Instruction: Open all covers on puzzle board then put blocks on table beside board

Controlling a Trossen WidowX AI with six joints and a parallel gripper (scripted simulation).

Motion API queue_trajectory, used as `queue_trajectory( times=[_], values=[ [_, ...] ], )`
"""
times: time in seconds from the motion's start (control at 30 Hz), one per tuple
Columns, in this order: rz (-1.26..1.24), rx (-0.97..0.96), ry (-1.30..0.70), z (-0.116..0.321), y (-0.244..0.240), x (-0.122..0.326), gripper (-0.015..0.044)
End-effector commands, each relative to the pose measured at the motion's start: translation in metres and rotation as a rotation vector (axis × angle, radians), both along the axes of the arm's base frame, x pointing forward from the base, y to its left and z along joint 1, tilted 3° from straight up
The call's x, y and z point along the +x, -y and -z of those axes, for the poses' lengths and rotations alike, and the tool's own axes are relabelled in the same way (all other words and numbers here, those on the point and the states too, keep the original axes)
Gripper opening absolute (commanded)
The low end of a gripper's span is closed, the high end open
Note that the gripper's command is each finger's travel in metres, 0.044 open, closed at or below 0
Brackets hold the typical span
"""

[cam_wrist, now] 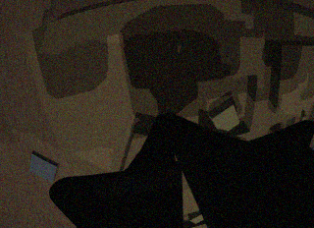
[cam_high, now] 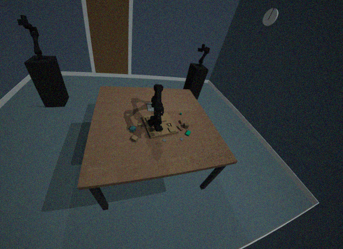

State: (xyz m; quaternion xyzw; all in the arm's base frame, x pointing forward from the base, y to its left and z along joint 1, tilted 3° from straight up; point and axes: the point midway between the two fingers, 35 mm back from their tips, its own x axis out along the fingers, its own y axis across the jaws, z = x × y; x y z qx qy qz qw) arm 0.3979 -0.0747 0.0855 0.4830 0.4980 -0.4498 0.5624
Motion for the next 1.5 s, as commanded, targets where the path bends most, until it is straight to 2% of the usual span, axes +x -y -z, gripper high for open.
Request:
queue_trajectory(
  times=[0.0, 0.93, 1.47],
  values=[
    [0.003, 0.001, -0.005, 0.002, -0.004, 0.004, 0.0000],
    [0.002, 0.004, -0.003, 0.000, -0.032, 0.021, 0.0000],
    [0.002, 0.004, -0.003, -0.019, -0.033, 0.021, 0.0000]
  ],
)
